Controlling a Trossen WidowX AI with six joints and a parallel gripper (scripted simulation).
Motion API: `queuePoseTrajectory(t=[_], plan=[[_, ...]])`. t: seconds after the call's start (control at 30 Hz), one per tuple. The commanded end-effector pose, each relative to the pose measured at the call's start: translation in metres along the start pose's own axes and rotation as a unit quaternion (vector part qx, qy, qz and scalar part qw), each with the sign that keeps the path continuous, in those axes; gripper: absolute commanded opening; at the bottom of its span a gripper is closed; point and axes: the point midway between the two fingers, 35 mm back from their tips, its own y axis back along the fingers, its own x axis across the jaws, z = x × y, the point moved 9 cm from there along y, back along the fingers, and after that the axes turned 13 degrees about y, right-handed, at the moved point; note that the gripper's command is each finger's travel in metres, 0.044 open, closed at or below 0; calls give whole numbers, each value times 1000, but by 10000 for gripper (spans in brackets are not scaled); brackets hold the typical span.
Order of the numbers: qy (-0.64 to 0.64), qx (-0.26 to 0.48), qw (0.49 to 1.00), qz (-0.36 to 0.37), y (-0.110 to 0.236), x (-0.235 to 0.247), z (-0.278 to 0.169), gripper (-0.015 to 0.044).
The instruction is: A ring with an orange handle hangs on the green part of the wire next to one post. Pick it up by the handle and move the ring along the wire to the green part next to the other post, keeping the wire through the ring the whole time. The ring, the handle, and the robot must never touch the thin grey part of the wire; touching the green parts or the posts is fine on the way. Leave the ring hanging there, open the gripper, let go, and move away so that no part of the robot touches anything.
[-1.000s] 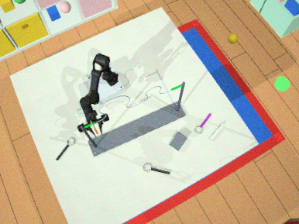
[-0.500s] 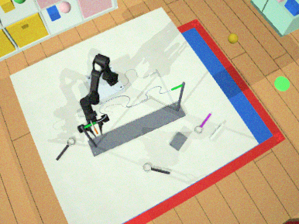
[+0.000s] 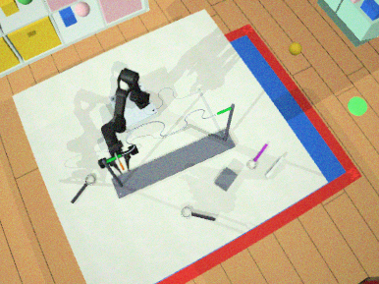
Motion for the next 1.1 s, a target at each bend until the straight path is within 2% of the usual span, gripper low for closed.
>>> queuePoseTrajectory(t=[0.0,0.07,0.13,0.33,0.37,1.07], plan=[[0,0,1000,0,0,0,0,81],[0,0,1000,0,0,0,0,29],[0,0,1000,0,0,0,0,15],[0,0,1000,0,0,0,0,-142],[0,0,1000,0,0,0,0,-150],[2,-1,1000,3,0,-4,14,-150]])
